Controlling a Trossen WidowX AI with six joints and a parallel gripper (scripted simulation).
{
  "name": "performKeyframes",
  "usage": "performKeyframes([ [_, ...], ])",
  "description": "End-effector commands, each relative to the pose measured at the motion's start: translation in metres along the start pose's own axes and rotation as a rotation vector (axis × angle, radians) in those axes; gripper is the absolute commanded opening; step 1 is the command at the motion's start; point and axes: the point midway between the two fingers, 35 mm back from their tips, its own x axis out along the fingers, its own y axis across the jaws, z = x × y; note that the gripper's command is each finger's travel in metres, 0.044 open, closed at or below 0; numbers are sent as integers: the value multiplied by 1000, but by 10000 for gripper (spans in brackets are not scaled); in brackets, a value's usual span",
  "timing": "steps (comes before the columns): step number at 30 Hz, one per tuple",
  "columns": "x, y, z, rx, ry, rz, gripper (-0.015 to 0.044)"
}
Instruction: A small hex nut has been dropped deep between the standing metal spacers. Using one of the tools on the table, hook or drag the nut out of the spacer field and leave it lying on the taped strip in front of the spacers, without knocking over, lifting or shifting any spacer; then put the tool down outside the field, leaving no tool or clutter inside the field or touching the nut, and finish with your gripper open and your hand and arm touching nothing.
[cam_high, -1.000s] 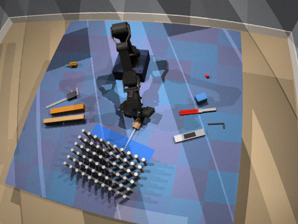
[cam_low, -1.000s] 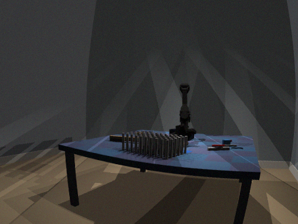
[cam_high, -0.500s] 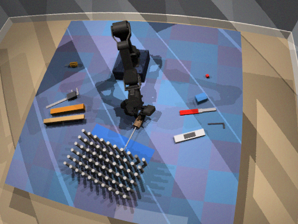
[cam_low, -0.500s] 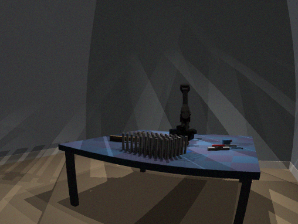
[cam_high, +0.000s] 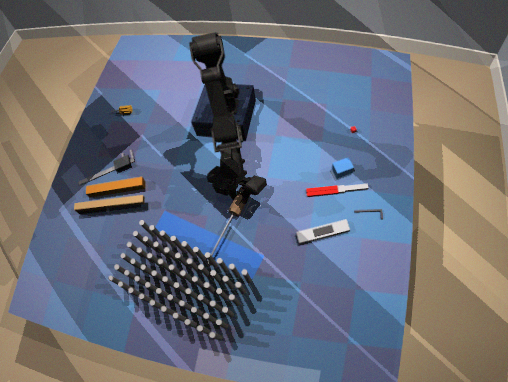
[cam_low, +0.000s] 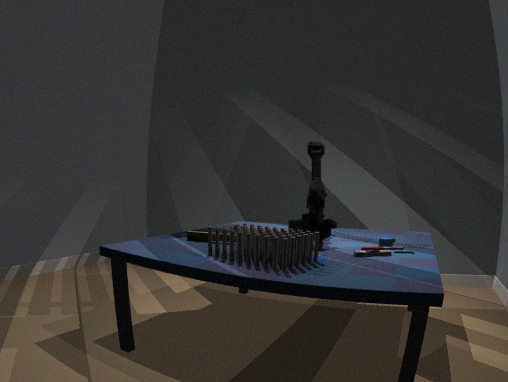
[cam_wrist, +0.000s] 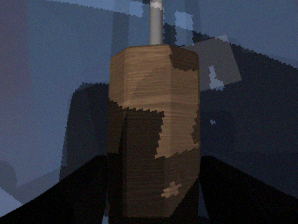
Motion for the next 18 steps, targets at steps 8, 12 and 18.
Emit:
performKeyframes([
  [8, -4, -1, -8, 4, -1, -1, 0],
  [12, -5, -1, -11, 4, -1, -1, 0],
  [18, -7, -1, -15, 4, 0, -1, 0],
])
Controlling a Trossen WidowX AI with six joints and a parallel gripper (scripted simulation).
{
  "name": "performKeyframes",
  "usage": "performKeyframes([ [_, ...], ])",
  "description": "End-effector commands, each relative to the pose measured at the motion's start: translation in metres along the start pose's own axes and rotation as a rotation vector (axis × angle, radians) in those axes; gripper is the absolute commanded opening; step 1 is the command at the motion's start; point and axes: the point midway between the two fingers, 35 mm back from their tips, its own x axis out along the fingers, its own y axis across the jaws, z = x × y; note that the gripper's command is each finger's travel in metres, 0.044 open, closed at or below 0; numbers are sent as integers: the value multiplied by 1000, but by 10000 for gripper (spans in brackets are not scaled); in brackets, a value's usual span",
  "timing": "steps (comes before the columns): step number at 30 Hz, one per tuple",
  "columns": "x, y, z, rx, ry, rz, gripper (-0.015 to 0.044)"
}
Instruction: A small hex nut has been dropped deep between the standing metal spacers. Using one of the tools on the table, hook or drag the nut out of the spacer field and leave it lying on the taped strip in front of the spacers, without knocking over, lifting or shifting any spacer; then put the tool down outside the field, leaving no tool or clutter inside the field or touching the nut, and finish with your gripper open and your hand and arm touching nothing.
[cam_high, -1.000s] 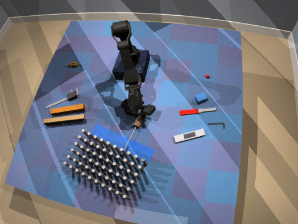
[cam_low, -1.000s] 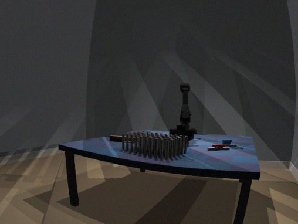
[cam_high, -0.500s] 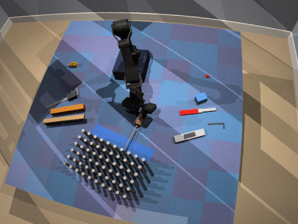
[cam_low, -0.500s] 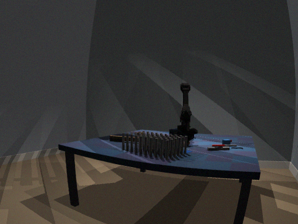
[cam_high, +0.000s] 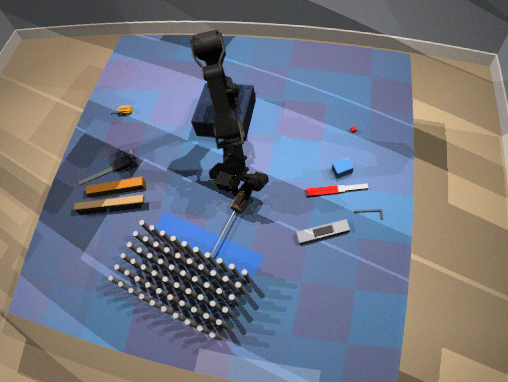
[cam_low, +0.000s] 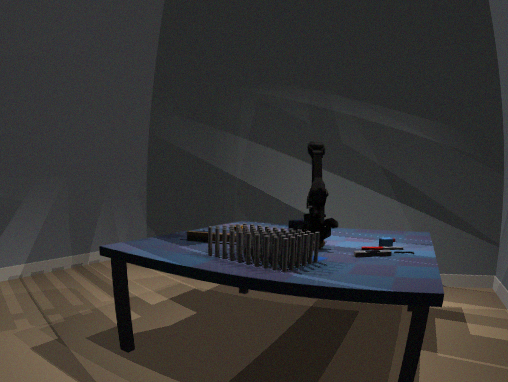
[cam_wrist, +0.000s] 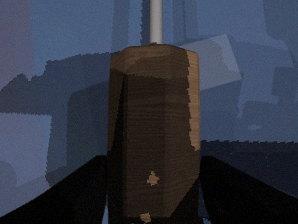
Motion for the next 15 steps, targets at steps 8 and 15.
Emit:
performKeyframes([
  [8, -4, -1, -6, 4, -2, -1, 0],
  [15, -6, 1, -4, 4, -2, 0, 0],
])
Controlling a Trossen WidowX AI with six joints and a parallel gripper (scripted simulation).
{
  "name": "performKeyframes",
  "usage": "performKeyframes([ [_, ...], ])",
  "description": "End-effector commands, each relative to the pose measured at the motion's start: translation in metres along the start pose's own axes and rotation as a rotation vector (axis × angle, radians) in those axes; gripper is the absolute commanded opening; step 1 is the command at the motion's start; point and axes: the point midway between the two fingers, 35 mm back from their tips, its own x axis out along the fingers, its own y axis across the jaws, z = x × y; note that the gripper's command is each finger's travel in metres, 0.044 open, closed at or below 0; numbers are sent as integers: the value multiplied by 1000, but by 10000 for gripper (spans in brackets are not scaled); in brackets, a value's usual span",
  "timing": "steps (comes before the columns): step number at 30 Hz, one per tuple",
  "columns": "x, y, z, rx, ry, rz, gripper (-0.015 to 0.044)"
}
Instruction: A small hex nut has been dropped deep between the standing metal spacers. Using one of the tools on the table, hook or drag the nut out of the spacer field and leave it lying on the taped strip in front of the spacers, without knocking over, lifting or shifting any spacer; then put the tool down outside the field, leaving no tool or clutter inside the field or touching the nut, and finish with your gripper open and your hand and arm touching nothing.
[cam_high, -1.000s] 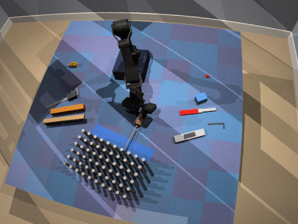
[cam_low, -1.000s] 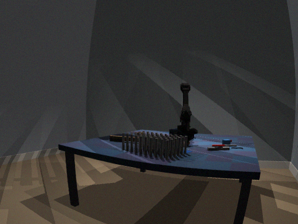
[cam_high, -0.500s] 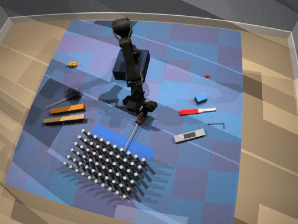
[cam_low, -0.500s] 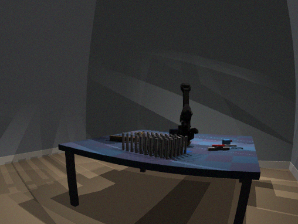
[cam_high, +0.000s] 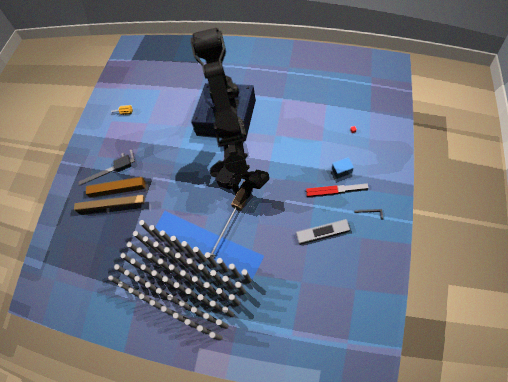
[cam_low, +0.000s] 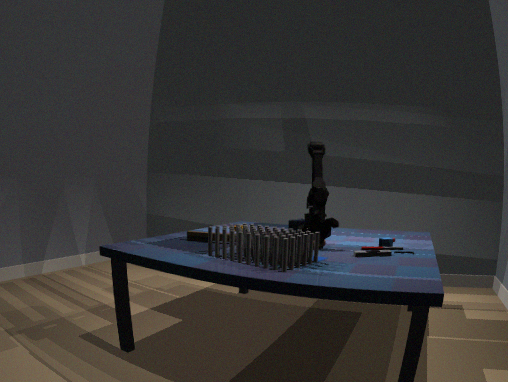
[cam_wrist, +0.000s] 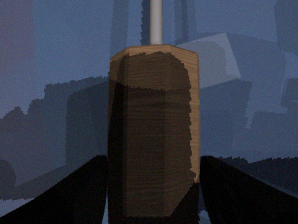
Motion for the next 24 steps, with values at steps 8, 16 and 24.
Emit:
performKeyframes([
  [8, -6, 3, 6, 5, -7, 2, 0],
  [16, -10, 5, 9, 5, -7, 2, 0],
  [24, -14, 7, 12, 4, -8, 3, 0],
])
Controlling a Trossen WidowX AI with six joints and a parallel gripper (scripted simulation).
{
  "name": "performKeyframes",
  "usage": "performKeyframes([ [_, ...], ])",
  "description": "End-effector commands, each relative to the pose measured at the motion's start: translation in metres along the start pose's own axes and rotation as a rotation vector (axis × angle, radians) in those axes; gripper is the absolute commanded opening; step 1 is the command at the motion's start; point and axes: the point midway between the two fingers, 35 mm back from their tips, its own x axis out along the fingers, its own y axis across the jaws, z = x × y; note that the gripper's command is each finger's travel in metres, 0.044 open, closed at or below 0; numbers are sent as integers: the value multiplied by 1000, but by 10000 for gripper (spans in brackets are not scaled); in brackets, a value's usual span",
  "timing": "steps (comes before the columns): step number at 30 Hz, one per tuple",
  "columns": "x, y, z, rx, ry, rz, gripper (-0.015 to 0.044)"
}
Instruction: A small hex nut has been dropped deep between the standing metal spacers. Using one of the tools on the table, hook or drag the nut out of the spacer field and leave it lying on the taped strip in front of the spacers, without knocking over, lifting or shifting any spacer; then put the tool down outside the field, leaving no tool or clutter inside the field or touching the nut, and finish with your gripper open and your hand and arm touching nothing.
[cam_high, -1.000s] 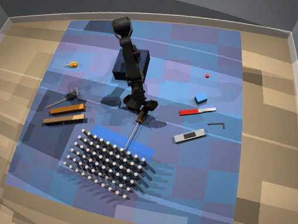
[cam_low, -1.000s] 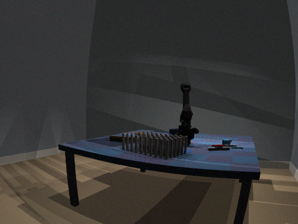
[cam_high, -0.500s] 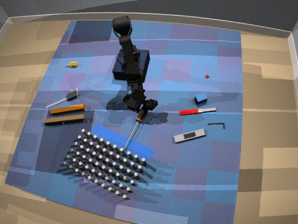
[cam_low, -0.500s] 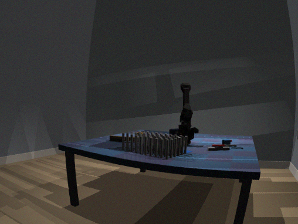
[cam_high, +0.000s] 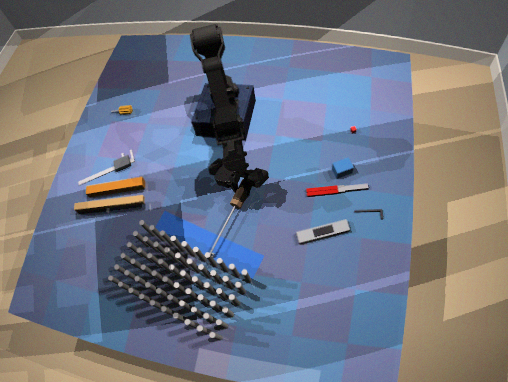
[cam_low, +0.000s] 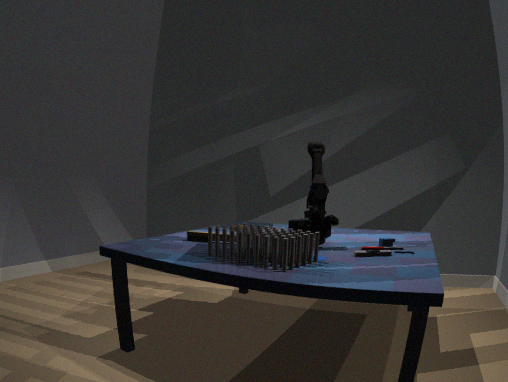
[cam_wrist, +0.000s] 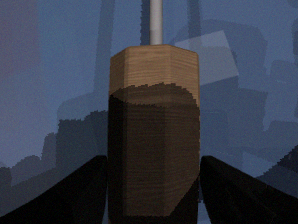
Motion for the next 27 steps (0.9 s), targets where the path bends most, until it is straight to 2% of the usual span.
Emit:
performKeyframes([
  [1, -4, 5, 7, 1, -16, 12, 0],
  [10, -9, 6, 5, 1, -16, 12, 0],
  [21, -29, 4, -29, 3, -13, 11, 0],
  [27, -41, 13, -18, 3, -14, 12, 0],
])
